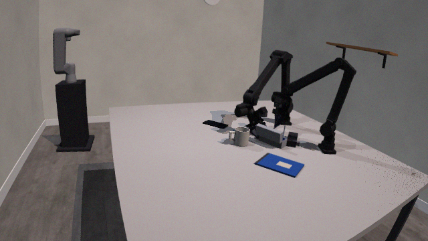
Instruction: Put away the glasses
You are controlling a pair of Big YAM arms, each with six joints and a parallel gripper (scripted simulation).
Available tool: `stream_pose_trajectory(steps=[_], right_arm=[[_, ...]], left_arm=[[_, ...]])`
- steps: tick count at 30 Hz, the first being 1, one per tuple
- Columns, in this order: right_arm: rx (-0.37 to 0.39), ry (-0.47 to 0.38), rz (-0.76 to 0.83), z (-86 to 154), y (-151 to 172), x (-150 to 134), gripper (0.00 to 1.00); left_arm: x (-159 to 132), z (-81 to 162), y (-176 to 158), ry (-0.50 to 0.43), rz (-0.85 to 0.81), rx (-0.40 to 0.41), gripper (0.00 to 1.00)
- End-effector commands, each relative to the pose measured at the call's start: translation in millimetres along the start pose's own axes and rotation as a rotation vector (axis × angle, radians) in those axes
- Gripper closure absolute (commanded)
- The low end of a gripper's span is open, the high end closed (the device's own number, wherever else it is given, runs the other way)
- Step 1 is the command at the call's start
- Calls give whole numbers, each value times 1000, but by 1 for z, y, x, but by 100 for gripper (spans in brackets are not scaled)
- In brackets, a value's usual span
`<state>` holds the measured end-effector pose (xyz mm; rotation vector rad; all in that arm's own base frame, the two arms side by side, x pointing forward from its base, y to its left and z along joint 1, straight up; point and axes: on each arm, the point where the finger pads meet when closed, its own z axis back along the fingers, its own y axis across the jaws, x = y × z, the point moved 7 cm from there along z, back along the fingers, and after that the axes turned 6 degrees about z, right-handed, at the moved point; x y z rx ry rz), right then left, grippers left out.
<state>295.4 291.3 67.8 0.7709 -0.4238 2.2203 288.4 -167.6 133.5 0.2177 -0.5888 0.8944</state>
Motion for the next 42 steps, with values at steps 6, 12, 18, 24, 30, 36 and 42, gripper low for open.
stream_pose_trajectory(steps=[6,12,18,24,30,36,42], right_arm=[[27,1,-48,-4,5,-9,43],[27,1,-48,-4,5,-9,43],[28,1,-48,-4,5,-9,43],[27,1,-48,-4,5,-9,43],[27,1,-48,-4,5,-9,43],[27,1,-48,-4,5,-9,43],[27,1,-48,-4,5,-9,43]], left_arm=[[8,-3,14,44,-17,19,100],[7,-8,15,70,-22,30,100],[12,-5,18,86,-5,3,100],[12,-8,23,84,-7,5,100],[13,-9,27,83,-6,5,100],[12,-13,32,85,-10,13,100],[13,-15,38,85,-10,11,100]])
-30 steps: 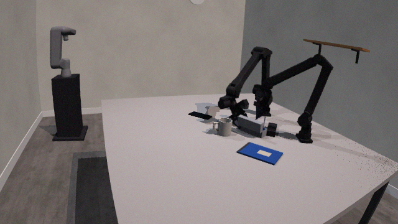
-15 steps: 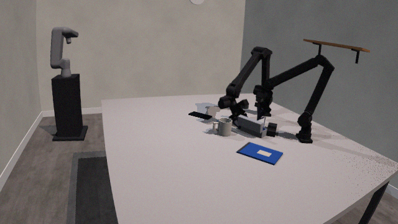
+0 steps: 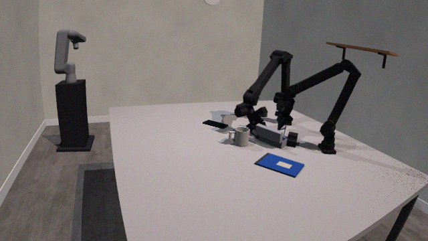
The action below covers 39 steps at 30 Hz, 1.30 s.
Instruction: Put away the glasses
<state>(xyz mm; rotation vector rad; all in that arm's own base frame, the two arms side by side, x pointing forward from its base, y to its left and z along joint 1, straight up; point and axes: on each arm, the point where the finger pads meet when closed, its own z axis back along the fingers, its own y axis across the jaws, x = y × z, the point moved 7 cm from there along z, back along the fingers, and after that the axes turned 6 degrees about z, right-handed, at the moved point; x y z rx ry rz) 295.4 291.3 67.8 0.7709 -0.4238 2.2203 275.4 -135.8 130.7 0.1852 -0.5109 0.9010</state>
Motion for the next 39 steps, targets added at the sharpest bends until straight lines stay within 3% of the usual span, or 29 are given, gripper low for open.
stream_pose_trajectory(steps=[1,37,38,39], right_arm=[[28,1,-48,-4,5,-9,43],[27,1,-48,-4,5,-9,43],[-2,6,-14,3,-3,-5,43],[26,1,-38,-4,5,-9,43]], left_arm=[[1,-4,9,4,-8,3,100],[6,-16,33,3,-7,0,100],[4,-20,34,-1,-18,19,100],[3,-22,36,-1,-19,22,100]])
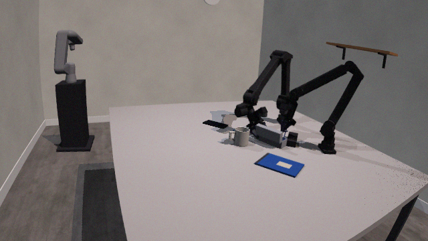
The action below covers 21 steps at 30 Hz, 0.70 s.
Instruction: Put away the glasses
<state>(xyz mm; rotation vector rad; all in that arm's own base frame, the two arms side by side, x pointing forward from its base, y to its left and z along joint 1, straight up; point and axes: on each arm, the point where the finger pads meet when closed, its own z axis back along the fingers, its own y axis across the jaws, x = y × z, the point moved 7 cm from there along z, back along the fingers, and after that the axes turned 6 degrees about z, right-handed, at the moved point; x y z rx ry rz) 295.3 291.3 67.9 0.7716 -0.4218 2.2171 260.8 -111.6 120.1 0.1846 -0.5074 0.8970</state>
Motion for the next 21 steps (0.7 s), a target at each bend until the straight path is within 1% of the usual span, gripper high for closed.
stream_pose_trajectory(steps=[1,3,7,9,13,18,20,21], right_arm=[[25,2,-34,-5,5,-9,43],[25,2,-26,-5,5,-9,43],[25,2,-26,-5,5,-9,43],[25,2,-26,-5,5,-9,43],[25,2,-26,-5,5,-9,43],[25,2,-26,-5,5,-9,43],[25,2,-26,-5,5,-9,43],[25,2,-26,-5,5,-9,43]], left_arm=[[1,-6,9,-6,-6,7,100],[3,-6,10,-7,-3,2,100],[1,-12,15,-5,-13,22,100],[4,-9,16,-7,-2,6,100],[1,-18,22,-4,-16,33,100],[4,-16,25,-7,-6,18,100],[1,-21,28,-4,-19,44,100],[1,-21,28,-4,-19,45,100]])
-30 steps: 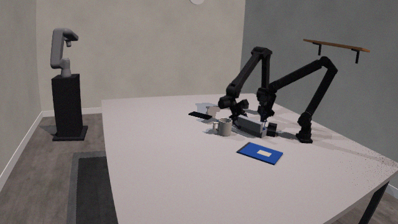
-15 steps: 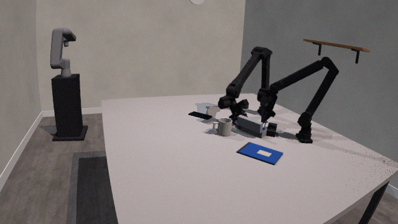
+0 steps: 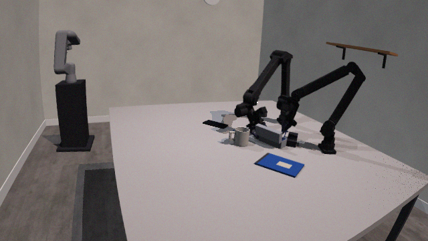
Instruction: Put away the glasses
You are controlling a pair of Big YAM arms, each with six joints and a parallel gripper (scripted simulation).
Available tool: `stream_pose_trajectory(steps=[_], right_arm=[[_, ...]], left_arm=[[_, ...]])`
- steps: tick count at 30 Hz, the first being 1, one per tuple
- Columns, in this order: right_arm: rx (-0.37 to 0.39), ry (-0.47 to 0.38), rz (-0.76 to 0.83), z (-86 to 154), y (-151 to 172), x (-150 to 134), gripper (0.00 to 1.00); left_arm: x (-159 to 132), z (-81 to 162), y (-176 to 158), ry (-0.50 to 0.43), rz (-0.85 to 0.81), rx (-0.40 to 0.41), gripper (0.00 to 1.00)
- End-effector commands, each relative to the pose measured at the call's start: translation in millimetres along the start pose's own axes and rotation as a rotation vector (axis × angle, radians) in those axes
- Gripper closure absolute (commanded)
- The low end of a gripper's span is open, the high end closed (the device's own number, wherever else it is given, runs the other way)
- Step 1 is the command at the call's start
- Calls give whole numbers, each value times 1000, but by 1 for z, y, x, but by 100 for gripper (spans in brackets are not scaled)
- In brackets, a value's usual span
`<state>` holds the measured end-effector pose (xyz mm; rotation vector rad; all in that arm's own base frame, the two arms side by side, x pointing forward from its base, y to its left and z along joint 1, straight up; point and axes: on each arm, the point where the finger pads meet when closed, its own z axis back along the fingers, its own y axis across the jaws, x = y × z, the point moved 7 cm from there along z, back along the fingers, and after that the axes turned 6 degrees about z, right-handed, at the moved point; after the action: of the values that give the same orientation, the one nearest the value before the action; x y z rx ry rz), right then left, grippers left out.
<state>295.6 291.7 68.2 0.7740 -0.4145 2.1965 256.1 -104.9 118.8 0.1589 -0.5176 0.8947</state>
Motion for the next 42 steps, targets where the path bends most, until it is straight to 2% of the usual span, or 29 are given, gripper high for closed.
stream_pose_trajectory(steps=[1,42], right_arm=[[27,4,-5,-5,5,-10,43],[29,3,-6,-5,5,-10,43]], left_arm=[[-1,-19,22,-6,-25,72,100],[-1,-23,25,-12,-34,84,100]])
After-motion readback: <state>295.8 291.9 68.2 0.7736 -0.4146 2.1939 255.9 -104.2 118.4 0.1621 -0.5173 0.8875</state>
